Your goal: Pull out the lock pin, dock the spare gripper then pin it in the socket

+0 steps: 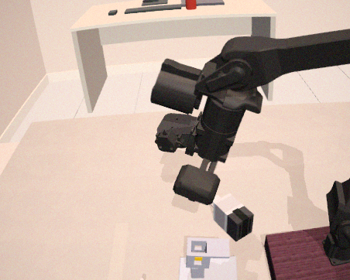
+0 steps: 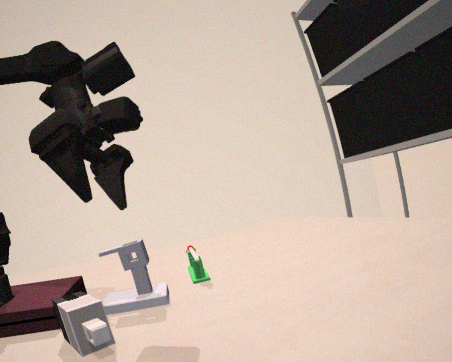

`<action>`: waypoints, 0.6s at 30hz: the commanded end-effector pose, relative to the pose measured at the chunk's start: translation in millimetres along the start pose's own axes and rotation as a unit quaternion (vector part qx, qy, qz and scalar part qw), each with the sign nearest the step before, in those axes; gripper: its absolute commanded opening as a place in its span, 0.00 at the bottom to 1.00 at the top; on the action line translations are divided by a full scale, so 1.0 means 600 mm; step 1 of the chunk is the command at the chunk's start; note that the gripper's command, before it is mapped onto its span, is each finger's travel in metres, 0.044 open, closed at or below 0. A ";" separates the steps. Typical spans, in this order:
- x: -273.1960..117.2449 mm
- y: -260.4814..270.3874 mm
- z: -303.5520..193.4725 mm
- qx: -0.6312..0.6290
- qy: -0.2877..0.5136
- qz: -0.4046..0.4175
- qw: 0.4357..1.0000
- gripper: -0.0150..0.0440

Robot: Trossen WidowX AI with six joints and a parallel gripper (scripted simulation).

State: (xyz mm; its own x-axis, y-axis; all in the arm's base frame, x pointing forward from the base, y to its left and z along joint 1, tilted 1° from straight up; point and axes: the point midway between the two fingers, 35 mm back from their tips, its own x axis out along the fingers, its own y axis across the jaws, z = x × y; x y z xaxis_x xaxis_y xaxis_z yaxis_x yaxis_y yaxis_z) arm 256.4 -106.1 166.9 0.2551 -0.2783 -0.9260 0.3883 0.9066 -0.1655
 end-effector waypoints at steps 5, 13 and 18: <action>0.020 -0.084 -0.083 0.326 -0.078 -0.062 0.940 1.00; 0.017 -0.076 -0.089 0.326 -0.078 -0.062 0.940 1.00; 0.031 -0.074 -0.091 0.326 -0.078 -0.062 0.940 1.00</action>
State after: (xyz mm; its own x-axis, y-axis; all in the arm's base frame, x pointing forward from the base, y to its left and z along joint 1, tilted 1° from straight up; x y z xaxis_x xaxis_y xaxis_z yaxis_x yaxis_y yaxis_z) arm 196.7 -134.1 144.3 0.2812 -0.4540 -0.8454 0.8669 0.4981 0.0208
